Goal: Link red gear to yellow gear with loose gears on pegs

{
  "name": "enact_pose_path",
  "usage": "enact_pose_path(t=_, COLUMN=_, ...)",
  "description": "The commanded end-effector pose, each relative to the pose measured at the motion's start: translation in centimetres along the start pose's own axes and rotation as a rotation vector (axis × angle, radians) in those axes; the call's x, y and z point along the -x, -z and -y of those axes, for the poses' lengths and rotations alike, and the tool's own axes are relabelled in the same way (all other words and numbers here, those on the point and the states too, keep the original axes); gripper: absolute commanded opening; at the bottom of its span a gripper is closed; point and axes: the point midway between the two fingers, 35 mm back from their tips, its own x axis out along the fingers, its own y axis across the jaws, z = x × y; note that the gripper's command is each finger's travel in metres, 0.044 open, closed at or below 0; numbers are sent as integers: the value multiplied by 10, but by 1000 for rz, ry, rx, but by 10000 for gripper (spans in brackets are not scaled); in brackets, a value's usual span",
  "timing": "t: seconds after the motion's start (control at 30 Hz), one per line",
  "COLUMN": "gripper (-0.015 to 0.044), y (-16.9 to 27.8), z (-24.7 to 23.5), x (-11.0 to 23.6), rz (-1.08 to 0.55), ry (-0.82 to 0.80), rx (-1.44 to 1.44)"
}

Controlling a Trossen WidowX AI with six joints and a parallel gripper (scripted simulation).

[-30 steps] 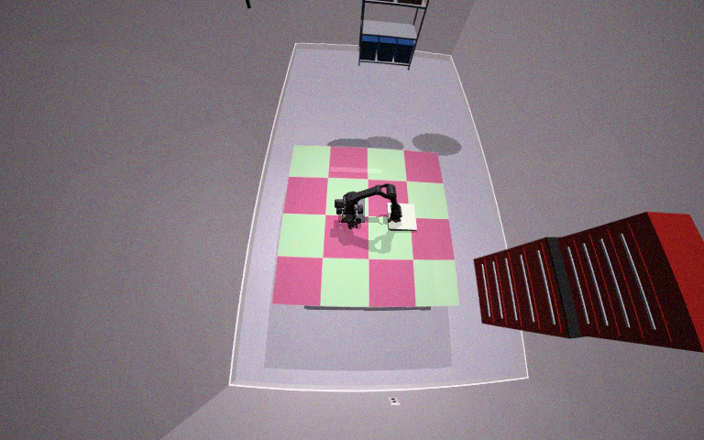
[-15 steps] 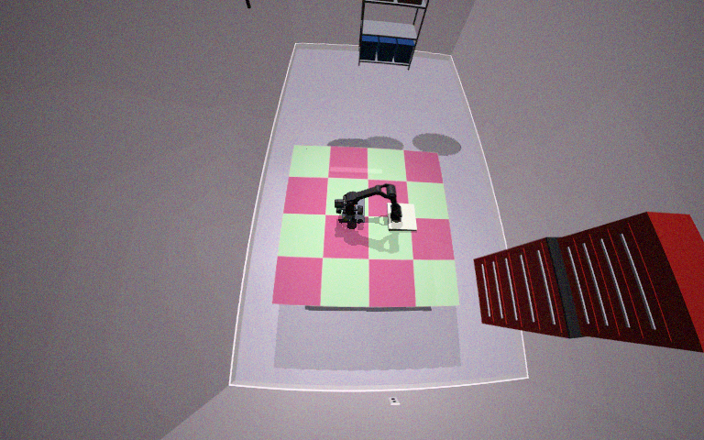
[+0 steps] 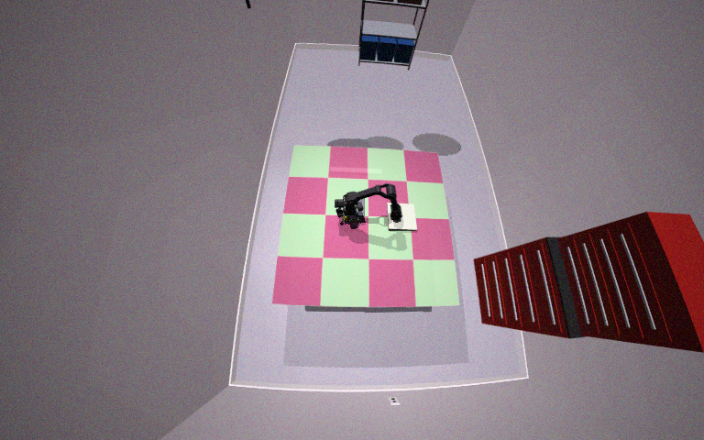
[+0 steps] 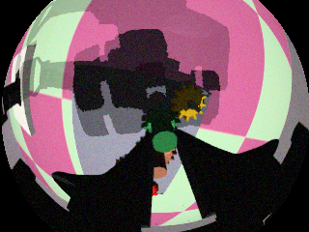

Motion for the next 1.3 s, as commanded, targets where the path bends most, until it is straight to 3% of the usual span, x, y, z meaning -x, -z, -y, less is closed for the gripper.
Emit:
enact_pose_path(t=0.0, gripper=0, y=1, z=1, x=-2, rz=-2, ry=-2, rx=53)
enact_pose_path(t=0.8, gripper=0, y=1, z=1, x=-4, rz=-3, ry=-2, rx=-453)
enact_pose_path(t=1.27, gripper=0, y=0, z=0, x=-4, rz=-3, ry=-2, rx=-233)
